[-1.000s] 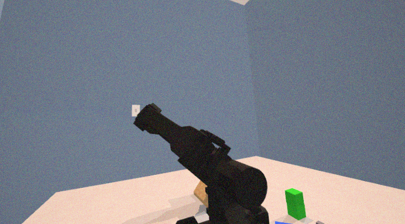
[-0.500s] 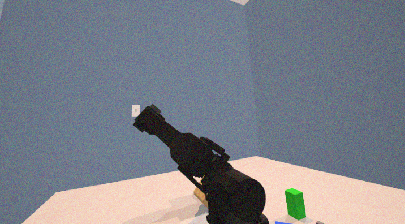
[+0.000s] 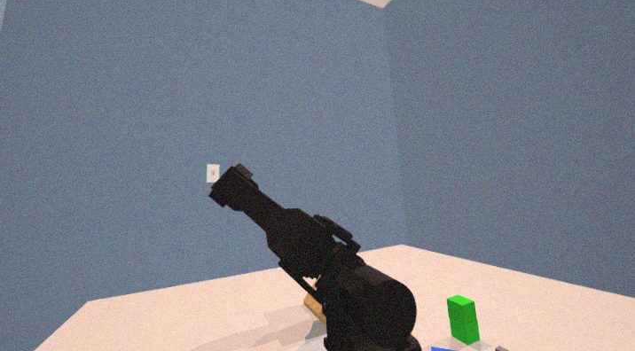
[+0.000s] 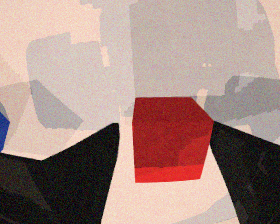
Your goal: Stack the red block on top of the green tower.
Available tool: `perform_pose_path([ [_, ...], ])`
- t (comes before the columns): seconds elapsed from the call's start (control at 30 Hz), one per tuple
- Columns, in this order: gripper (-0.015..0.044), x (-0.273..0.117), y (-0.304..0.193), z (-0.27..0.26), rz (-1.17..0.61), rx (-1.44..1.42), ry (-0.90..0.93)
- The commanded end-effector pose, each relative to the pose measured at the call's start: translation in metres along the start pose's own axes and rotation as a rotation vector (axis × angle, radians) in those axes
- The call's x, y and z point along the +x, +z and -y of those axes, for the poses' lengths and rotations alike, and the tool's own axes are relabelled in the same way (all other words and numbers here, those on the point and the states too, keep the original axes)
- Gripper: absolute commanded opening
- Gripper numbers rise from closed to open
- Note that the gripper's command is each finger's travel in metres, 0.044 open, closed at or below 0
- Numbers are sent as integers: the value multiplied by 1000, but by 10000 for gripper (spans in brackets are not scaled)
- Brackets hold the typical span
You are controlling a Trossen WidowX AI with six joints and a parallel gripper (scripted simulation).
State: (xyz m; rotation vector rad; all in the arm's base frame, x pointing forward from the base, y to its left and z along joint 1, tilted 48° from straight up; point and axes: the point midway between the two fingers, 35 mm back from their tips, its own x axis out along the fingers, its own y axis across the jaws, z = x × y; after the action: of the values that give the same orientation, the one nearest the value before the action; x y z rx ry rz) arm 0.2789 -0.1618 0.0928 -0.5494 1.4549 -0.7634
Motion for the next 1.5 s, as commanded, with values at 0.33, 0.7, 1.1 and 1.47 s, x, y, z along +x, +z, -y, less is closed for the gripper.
perform_pose_path([
  [0.33, 32, -3, 0, 0, 1, -3, 1],
  [0.7, 0, -50, 0, -1, 1, -3, 3],
  [1.1, 0, -106, 0, -1, 0, -4, 5],
  [1.47, 0, -118, 1, 0, -1, -5, 5],
])
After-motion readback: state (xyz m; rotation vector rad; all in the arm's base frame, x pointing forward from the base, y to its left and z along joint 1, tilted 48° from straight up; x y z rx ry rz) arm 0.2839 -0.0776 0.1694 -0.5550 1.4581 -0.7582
